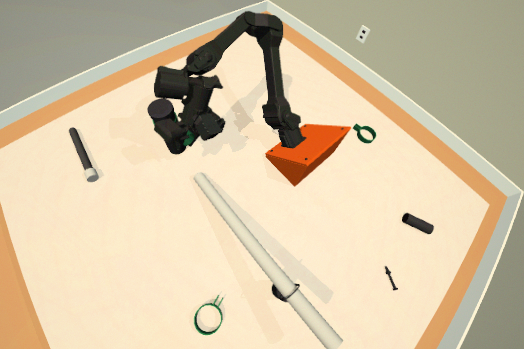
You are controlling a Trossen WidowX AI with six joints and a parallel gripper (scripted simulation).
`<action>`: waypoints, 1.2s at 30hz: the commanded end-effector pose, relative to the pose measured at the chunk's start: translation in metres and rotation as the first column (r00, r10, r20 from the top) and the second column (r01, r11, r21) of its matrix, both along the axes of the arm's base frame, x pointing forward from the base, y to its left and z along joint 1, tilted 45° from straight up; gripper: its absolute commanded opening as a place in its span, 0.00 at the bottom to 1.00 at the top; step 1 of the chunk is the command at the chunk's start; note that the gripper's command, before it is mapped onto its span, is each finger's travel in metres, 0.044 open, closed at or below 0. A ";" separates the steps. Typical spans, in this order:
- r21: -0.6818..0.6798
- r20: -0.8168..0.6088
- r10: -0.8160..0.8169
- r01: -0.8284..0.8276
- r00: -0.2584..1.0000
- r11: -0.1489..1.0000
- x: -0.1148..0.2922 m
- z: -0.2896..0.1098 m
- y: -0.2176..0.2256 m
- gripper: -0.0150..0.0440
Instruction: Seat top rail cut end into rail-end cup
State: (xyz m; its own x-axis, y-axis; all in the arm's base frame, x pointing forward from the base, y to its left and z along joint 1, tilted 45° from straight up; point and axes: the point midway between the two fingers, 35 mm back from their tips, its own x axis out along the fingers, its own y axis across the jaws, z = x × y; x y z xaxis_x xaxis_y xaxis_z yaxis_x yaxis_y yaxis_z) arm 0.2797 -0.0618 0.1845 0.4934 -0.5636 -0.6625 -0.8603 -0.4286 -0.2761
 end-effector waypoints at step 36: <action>0.014 0.158 -0.162 0.162 0.974 0.987 0.022 -0.001 0.001 0.25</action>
